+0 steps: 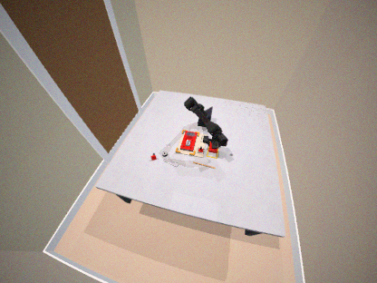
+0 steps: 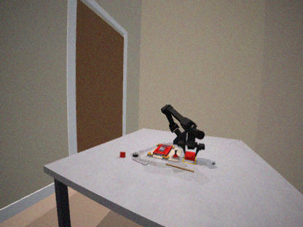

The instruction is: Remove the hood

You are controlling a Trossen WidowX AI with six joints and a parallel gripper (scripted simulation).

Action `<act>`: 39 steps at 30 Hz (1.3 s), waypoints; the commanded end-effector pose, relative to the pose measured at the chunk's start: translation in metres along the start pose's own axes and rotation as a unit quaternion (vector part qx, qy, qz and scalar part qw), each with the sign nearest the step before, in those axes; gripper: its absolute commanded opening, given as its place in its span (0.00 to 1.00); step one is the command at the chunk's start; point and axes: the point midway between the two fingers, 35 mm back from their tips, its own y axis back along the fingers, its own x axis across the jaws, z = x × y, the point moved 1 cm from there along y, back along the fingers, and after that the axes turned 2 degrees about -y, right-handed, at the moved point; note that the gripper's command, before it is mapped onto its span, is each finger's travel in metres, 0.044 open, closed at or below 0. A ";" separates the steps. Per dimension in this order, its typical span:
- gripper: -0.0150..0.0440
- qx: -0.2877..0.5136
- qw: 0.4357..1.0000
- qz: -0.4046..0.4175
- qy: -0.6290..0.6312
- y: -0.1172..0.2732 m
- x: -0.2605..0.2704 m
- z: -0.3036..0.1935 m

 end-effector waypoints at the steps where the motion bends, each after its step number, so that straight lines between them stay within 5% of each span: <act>1: 0.79 0.000 1.000 0.000 0.000 0.001 0.000 0.000; 6: 1.00 -0.001 1.000 0.000 0.000 0.006 0.001 0.000; 15: 1.00 -0.003 1.000 -0.001 0.000 0.073 0.001 -0.001; 39: 1.00 -0.003 1.000 -0.001 0.000 0.075 0.001 -0.001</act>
